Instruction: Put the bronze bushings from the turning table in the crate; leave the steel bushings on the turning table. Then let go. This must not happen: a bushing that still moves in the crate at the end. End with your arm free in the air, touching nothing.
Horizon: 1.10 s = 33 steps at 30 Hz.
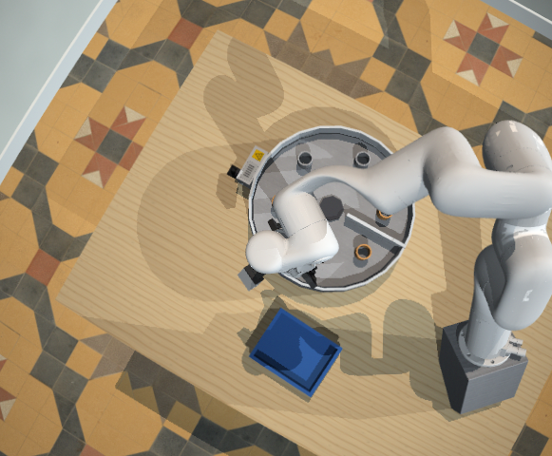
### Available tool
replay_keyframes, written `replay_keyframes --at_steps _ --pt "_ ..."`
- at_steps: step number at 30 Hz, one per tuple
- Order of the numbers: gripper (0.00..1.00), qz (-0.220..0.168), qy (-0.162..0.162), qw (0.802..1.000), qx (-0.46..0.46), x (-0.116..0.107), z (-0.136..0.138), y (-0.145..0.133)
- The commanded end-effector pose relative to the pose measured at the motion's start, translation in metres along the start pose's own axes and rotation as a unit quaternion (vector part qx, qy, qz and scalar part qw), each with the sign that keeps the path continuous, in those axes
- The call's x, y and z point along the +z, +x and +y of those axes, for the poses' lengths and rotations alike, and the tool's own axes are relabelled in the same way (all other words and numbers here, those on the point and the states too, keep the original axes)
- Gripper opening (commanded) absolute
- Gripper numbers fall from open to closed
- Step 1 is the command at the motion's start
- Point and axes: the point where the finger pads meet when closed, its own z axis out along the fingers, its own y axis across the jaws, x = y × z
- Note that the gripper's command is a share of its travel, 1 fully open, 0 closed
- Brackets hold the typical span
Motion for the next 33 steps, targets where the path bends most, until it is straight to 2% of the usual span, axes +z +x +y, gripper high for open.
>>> replay_keyframes --at_steps 1,19,22,25,28,29,30,31,33 --pt "1.00 0.002 -0.001 1.000 0.001 -0.001 0.001 0.000" --pt "1.00 0.002 -0.001 1.000 -0.001 -0.001 0.001 -0.001" --pt "1.00 0.010 -0.001 1.000 -0.017 -0.002 0.000 -0.017" --pt "1.00 0.027 -0.004 0.998 -0.049 -0.002 -0.003 -0.047" --pt "1.00 0.029 -0.004 0.998 -0.055 -0.002 -0.004 -0.052" --pt "1.00 0.038 -0.007 0.997 -0.071 0.000 -0.008 -0.067" --pt "1.00 0.038 -0.007 0.997 -0.071 0.000 -0.008 -0.067" --pt "1.00 0.045 -0.010 0.995 -0.087 0.002 -0.011 -0.080" --pt "1.00 0.046 -0.010 0.995 -0.089 0.002 -0.012 -0.082"
